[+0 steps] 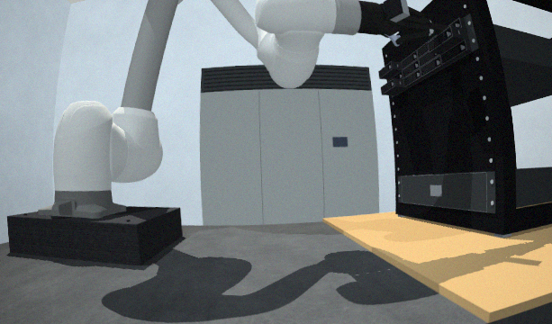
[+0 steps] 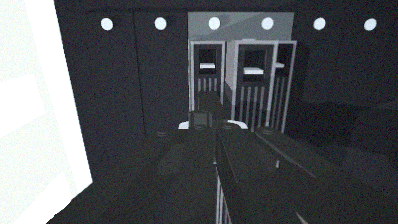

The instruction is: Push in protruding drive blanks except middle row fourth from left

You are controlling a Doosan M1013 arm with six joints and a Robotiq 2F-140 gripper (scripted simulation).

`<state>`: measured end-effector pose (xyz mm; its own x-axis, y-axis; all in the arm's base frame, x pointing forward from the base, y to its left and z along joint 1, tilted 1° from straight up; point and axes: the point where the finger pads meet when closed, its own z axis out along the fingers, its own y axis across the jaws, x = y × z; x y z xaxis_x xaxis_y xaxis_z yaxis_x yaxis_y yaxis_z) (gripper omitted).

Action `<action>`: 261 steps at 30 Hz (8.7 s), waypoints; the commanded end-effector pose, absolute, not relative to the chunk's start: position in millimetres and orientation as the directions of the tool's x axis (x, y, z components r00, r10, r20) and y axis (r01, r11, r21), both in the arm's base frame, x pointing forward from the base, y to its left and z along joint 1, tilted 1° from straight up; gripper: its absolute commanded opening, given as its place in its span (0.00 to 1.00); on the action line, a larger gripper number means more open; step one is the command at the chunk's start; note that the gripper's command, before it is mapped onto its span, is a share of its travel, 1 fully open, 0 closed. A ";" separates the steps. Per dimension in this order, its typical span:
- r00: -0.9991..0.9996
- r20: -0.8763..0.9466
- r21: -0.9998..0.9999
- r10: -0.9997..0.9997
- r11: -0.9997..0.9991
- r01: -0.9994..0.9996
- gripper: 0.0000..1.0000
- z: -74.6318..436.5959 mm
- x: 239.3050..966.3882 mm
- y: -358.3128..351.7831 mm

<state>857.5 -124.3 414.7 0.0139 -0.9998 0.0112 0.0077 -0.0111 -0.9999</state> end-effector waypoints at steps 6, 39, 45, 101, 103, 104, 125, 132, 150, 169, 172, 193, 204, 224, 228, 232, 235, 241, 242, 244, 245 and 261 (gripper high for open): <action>0.014 0.011 -1.000 -1.000 -0.011 0.009 0.10 415.7 857.6 -124.4; 0.014 0.011 -1.000 -1.000 -0.011 0.009 0.10 415.7 854.9 -124.4; 0.014 0.011 -1.000 -1.000 -0.011 0.009 0.10 415.5 836.5 -124.7; 0.014 0.011 -1.000 -1.000 -0.011 0.009 0.10 401.6 774.4 -53.0; 0.014 0.011 -1.000 -1.000 -0.011 0.009 0.10 399.8 774.3 -43.1; 0.014 0.011 -1.000 -1.000 -0.011 0.009 0.10 398.8 774.2 -38.0; 0.014 0.011 -1.000 -1.000 -0.011 0.009 0.10 381.0 773.0 58.2; 0.014 0.011 -1.000 -1.000 -0.011 0.009 0.10 373.7 772.5 98.0; 0.014 0.011 -1.000 -1.000 -0.011 0.009 0.10 360.1 771.6 171.4; 0.014 0.011 -1.000 -1.000 -0.011 0.009 0.10 354.3 771.2 202.7; 0.014 0.011 -1.000 -1.000 -0.011 0.009 0.10 354.2 771.2 203.5; 0.014 0.011 -1.000 -1.000 -0.011 0.009 0.10 354.5 810.4 204.3; 0.014 0.011 -1.000 -1.000 -0.011 0.009 0.10 354.5 810.4 204.3; 0.014 0.011 -1.000 -1.000 -0.011 0.009 0.10 354.5 810.4 204.3; 0.014 0.011 -1.000 -1.000 -0.011 0.009 0.10 354.5 810.8 204.3; 0.014 0.011 -1.000 -1.000 -0.011 0.009 0.10 354.6 816.2 204.4; 0.014 0.011 -1.000 -1.000 -0.011 0.009 0.10 354.6 819.9 204.5; 0.014 0.011 -1.000 -1.000 -0.011 0.009 0.10 354.7 820.4 204.5; 0.014 0.011 -1.000 -1.000 -0.011 0.009 0.10 354.7 820.4 204.5; 0.014 0.011 -1.000 -1.000 -0.011 0.009 0.10 354.7 820.4 204.5; 0.014 0.011 -1.000 -1.000 -0.011 0.009 0.10 354.7 820.4 204.5; 0.014 0.011 -1.000 -1.000 -0.011 0.009 0.10 354.8 830.4 204.6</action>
